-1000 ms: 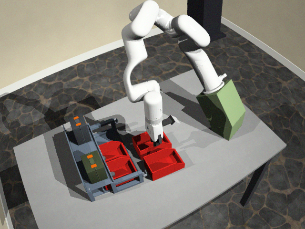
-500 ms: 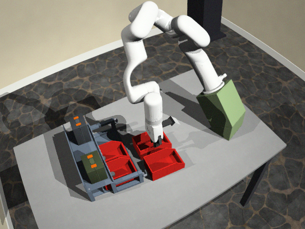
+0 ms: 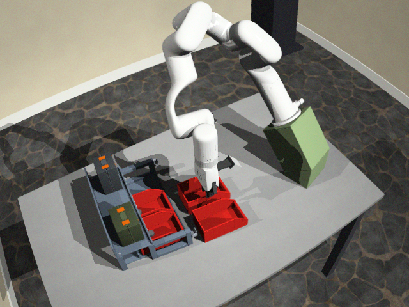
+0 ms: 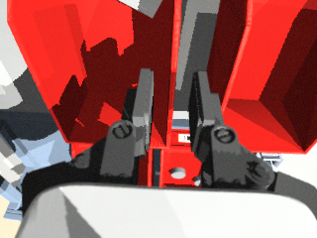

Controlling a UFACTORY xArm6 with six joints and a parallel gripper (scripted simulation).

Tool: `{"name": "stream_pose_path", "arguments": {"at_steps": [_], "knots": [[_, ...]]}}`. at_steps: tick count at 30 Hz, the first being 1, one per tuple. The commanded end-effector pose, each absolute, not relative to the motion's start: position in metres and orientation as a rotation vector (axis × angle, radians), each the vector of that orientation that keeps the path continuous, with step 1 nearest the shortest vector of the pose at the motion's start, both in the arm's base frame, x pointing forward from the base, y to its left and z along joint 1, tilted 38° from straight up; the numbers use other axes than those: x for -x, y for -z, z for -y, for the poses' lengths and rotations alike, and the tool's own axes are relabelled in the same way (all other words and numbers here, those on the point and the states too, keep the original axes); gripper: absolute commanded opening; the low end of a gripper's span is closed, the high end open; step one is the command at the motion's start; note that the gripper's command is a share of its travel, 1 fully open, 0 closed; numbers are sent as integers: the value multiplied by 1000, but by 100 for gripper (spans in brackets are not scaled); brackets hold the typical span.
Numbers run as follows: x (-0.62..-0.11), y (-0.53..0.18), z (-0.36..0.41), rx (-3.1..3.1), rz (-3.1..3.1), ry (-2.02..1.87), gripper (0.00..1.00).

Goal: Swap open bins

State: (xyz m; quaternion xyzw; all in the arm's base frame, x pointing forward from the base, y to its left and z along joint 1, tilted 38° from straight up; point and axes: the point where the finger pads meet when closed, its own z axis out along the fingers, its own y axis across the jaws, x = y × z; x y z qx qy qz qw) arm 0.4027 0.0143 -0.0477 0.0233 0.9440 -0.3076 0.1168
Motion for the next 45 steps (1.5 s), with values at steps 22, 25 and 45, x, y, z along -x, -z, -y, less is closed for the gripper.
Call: {"name": "stream_pose_path", "arguments": {"at_steps": [22, 25, 45], "knots": [[-405, 47, -16, -68, -2762, 898, 26], [-405, 47, -16, -68, -2762, 898, 26], [-407, 57, -8, -68, -2762, 898, 26]]}}
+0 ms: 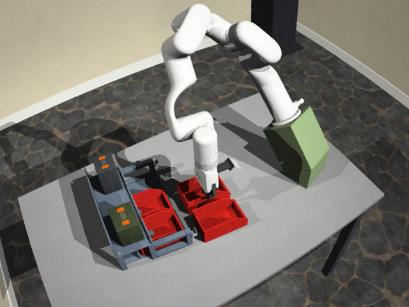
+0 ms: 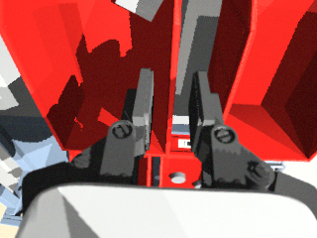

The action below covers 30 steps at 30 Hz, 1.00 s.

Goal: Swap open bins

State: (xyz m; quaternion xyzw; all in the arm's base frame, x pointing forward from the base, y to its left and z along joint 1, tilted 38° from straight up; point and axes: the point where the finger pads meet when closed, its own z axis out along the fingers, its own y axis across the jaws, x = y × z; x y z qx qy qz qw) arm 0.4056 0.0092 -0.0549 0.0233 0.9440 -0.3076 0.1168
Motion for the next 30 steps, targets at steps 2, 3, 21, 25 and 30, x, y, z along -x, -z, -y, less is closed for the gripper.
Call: {"name": "stream_pose_path", "arguments": {"at_steps": [2, 3, 21, 25, 30], "knots": [[-408, 58, -7, -68, -2762, 898, 26], [-408, 59, -6, -68, -2762, 898, 26], [-413, 77, 7, -68, -2762, 898, 26], [-413, 79, 8, -68, -2762, 898, 26], [-413, 80, 9, -68, -2762, 898, 26]]}}
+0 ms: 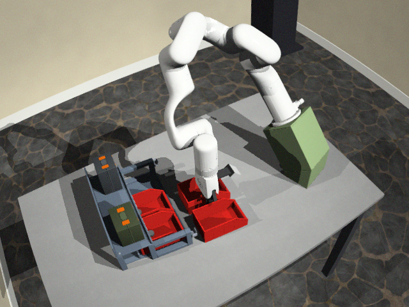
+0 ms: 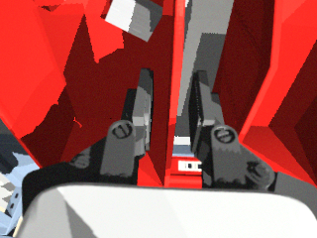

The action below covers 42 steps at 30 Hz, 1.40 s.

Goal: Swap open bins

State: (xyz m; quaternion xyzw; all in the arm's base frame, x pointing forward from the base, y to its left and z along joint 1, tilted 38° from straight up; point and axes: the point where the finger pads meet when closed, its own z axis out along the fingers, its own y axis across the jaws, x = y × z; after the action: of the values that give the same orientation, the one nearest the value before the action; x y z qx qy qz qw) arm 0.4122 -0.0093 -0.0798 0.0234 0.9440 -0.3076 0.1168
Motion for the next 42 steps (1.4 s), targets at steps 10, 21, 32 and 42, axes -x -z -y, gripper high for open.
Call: {"name": "stream_pose_path", "arguments": {"at_steps": [10, 21, 32, 42], "knots": [[-414, 80, 9, -68, -2762, 898, 26], [-414, 80, 9, -68, -2762, 898, 0], [-414, 80, 9, -68, -2762, 898, 0], [-414, 80, 9, -68, -2762, 898, 0]]}}
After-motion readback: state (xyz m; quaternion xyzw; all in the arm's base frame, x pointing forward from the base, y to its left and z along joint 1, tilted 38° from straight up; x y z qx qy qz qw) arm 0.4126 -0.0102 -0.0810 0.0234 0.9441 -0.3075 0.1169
